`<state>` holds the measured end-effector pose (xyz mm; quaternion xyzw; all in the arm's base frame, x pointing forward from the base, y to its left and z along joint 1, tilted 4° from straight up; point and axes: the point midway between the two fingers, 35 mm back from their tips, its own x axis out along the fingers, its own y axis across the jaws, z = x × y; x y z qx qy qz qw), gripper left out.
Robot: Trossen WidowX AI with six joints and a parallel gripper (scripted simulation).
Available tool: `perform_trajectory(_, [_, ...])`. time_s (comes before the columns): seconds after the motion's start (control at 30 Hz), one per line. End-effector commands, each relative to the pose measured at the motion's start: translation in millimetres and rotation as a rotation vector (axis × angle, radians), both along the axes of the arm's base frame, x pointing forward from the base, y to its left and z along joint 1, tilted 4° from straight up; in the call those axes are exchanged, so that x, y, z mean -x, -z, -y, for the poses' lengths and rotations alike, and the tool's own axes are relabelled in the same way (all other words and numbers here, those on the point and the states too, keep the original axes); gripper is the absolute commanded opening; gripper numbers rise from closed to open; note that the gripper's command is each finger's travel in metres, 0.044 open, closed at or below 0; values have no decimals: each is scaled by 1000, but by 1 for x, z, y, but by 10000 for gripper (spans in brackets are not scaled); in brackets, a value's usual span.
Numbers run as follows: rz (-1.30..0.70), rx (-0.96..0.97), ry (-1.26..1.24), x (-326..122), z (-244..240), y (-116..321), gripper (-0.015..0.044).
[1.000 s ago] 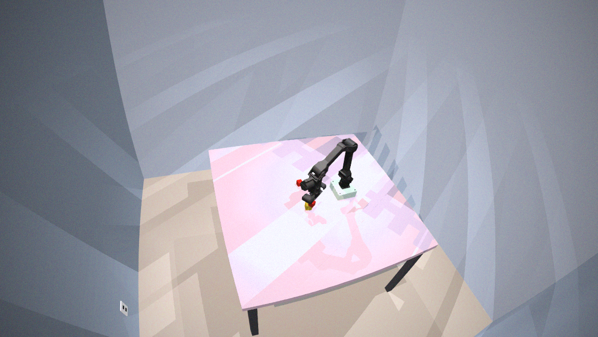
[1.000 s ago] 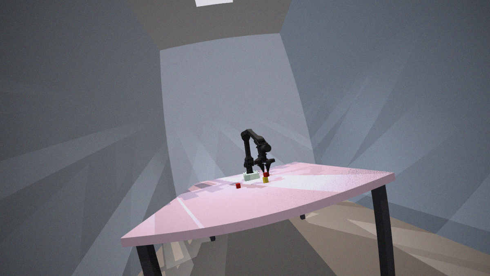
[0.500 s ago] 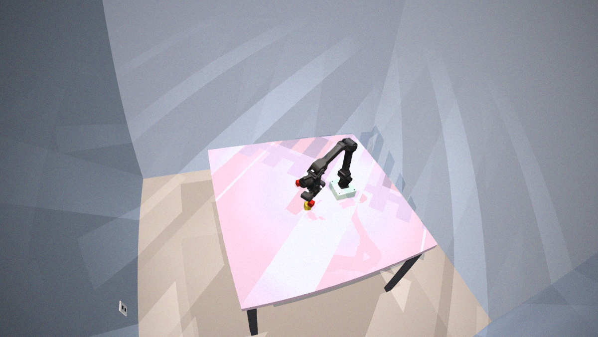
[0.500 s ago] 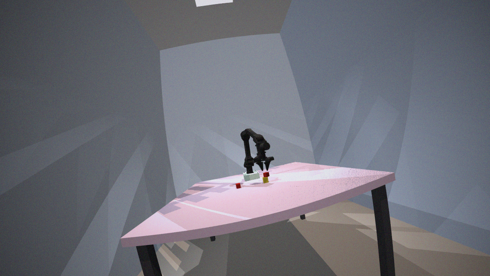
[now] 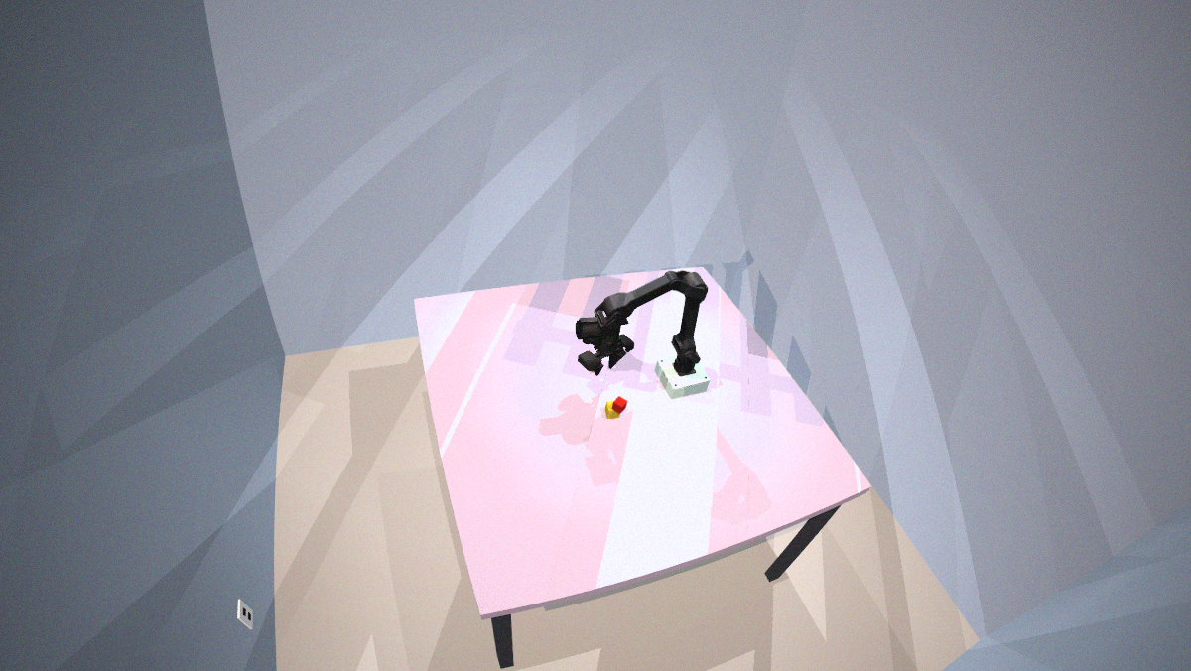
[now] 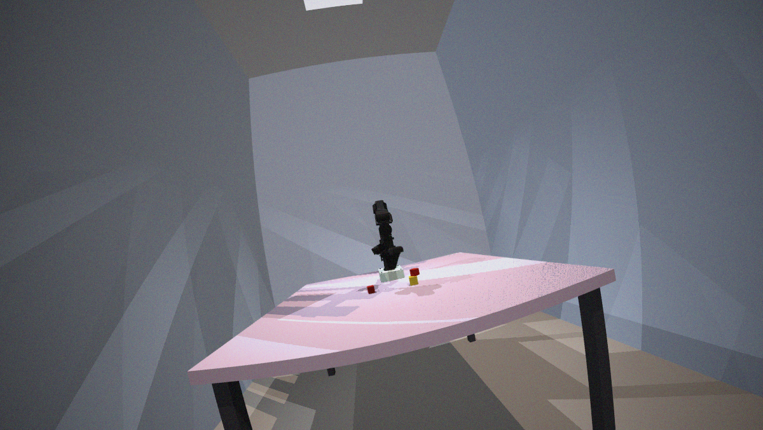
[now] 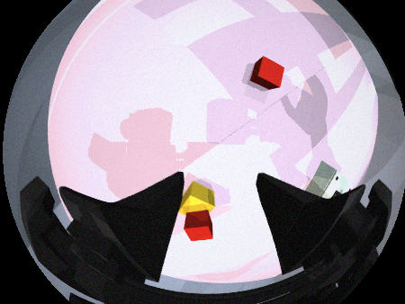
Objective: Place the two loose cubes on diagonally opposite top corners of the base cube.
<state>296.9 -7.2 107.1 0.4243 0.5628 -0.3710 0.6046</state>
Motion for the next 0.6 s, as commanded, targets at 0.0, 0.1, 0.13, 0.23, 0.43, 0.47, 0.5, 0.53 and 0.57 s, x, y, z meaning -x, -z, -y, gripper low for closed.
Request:
perform_trajectory(0.0, [-4, -8, 76, 2, 35, -5, 265])
perform_trajectory(0.1, [-5, -10, 129, 6, 59, -8, 265])
perform_trajectory(0.13, [-5, -11, 147, 8, 67, -9, 265])
perform_trajectory(0.23, [-6, -14, 200, 14, 90, -12, 265])
perform_trajectory(0.43, [-6, -18, 280, 28, 124, -16, 265])
perform_trajectory(0.47, [-6, -18, 280, 28, 124, -16, 265])
perform_trajectory(0.5, [-6, -18, 280, 28, 124, -16, 265])
perform_trajectory(0.53, [-6, -18, 280, 28, 124, -16, 265])
perform_trajectory(0.57, [-6, -18, 280, 27, 124, -15, 265])
